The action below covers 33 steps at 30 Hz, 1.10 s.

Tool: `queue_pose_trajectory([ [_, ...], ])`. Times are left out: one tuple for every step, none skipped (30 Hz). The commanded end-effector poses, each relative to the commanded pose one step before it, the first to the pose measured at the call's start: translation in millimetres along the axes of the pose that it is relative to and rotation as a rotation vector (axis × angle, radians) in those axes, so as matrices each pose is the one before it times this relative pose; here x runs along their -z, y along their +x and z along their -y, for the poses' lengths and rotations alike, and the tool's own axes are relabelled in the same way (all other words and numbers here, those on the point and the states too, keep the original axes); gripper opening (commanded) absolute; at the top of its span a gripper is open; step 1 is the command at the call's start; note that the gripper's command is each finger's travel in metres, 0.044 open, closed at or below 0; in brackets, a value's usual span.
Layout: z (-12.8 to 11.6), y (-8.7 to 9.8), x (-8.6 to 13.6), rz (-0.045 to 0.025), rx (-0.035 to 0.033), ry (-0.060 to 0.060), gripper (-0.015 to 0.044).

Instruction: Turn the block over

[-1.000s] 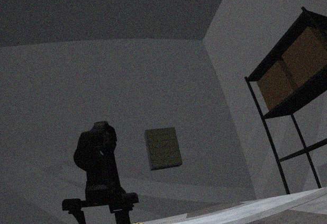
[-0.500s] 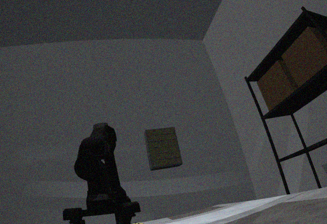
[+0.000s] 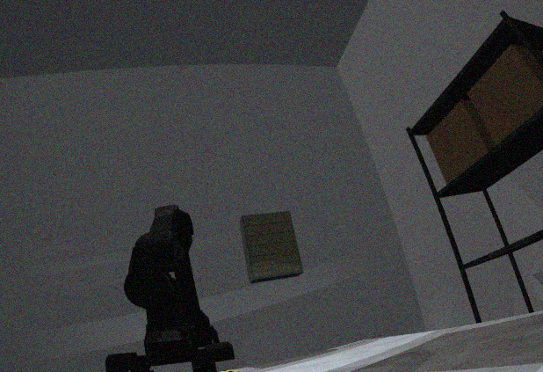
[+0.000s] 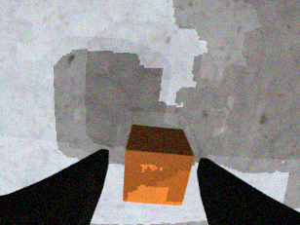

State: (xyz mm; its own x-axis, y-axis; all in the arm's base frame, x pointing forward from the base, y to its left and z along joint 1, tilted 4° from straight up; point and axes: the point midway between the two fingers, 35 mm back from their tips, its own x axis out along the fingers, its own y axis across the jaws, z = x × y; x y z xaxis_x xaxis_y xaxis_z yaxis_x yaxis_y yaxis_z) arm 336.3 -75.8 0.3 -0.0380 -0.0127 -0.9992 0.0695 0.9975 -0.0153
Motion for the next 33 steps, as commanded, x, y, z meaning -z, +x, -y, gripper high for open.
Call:
queue_pose_trajectory([
  [1.08,0.43,-0.08,0.00075,0.00586,0.0031,0.0151],
  [0.00,0.00,0.00,0.00000,0.00000,0.0000,0.0125],
  [0.00,0.00,0.00,0.00000,0.00000,0.0000,0.0118],
  [0.00,0.00,0.00,0.00000,0.00000,0.0000,0.0112],
  [0.00,0.00,0.00,0.00000,0.00000,0.0000,0.0105],
  [0.00,0.00,0.00,0.00000,0.00000,0.0000,0.0098],
  [0.00,0.00,0.00,0.00000,0.00000,0.0000,0.0092],
  [0.00,0.00,0.00,0.00000,0.00000,0.0000,0.0085],
  [0.00,0.00,0.00,0.00000,0.00000,0.0000,0.0078],
  [0.00,0.00,0.00,0.00000,0.00000,0.0000,0.0072],
  [0.00,0.00,0.00,0.00000,0.00000,0.0000,0.0065],
  [0.00,0.00,0.00,0.00000,0.00000,0.0000,0.0058],
  [0.00,0.00,0.00,0.00000,0.00000,0.0000,0.0052],
  [0.00,0.00,0.00,0.00000,0.00000,0.0000,0.0045],
  [0.00,0.00,0.00,0.00000,0.00000,0.0000,0.0038],
  [0.00,0.00,0.00,0.00000,0.00000,0.0000,0.0032],
  [0.00,0.00,0.00,0.00000,0.00000,0.0000,0.0025],
  [0.01,-1.23,-0.07,0.00001,0.00000,0.0000,0.0000],
  [0.02,-3.68,-0.17,0.00003,0.00000,0.0000,0.0000],
  [0.02,-6.17,-0.17,0.00004,-0.00001,0.0000,0.0000],
  [0.00,-7.78,-0.03,0.00003,-0.00001,0.0000,0.0000],
  [-0.02,-6.23,0.12,0.00001,-0.00001,0.0000,0.0000],
  [-0.02,-3.75,0.13,0.00000,-0.00001,0.0000,0.0000],
  [-0.01,-1.25,0.06,0.00000,0.00000,0.0000,0.0000],
  [0.00,0.00,0.00,0.00000,0.00000,0.0000,0.0000],
  [0.00,0.00,0.00,0.00000,0.00000,0.0000,0.0000],
  [0.00,0.00,0.00,0.00000,0.00000,0.0000,0.0000],
  [0.01,0.14,-0.05,0.00258,-0.00011,0.0001,0.0000],
  [0.03,0.42,-0.15,0.00773,-0.00031,0.0003,0.0000],
  [0.05,0.68,-0.23,0.01289,-0.00050,0.0005,0.0000],
  [0.06,0.80,-0.25,0.01576,-0.00058,0.0006,0.0000],
  [0.05,0.76,-0.21,0.01576,-0.00055,0.0006,0.0000],
  [0.05,0.73,-0.18,0.01576,-0.00051,0.0005,0.0000],
])
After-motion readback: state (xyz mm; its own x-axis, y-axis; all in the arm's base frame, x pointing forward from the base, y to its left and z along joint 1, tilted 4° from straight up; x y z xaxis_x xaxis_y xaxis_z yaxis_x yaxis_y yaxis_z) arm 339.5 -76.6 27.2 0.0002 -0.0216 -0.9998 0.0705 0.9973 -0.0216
